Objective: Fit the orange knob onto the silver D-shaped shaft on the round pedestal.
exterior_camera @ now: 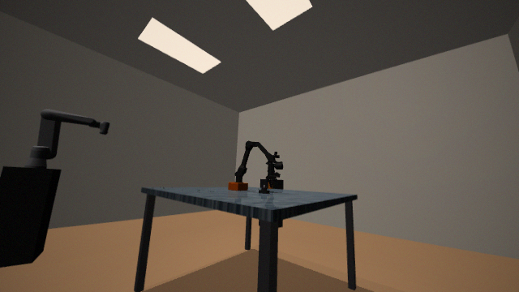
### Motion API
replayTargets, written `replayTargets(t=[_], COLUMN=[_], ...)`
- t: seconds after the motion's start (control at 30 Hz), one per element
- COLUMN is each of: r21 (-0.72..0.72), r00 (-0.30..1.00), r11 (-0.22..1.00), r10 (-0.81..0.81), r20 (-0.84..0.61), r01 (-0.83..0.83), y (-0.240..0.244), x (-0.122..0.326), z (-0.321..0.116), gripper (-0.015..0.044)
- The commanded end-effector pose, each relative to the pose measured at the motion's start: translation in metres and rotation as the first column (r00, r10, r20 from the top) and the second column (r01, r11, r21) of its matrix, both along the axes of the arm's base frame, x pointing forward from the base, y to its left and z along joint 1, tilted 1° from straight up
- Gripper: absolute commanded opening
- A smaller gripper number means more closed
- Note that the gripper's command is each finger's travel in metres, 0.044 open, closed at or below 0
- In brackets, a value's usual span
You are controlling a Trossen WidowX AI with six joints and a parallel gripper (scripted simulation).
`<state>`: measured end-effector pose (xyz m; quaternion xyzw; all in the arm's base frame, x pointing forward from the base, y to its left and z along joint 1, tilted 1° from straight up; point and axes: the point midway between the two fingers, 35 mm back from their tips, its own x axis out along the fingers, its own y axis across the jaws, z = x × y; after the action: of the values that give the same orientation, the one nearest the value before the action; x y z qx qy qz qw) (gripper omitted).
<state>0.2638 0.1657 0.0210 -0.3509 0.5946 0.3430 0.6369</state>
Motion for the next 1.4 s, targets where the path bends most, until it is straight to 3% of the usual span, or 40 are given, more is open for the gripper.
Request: replayTargets(t=[0.0,0.27,0.57,1.1,1.37], r21=[0.003,0.004,0.0,0.0,0.004], r00=[1.0,1.0,1.0,1.0,1.0], r11=[1.0,1.0,1.0,1.0,1.0], r10=[0.003,0.003,0.001,0.001,0.003], r20=[-0.008,-0.011,-0.012,-0.012,-0.01], r01=[-0.003,-0.003,-0.001,-0.001,-0.003], y=[0.0,0.0,0.0,0.0,-0.002], x=[0.0,0.003,0.003,0.003,-0.001], z=[-0.018,-0.029,-0.026,-0.026,0.054], gripper=[0.0,0.0,0.0236,0.024,0.044])
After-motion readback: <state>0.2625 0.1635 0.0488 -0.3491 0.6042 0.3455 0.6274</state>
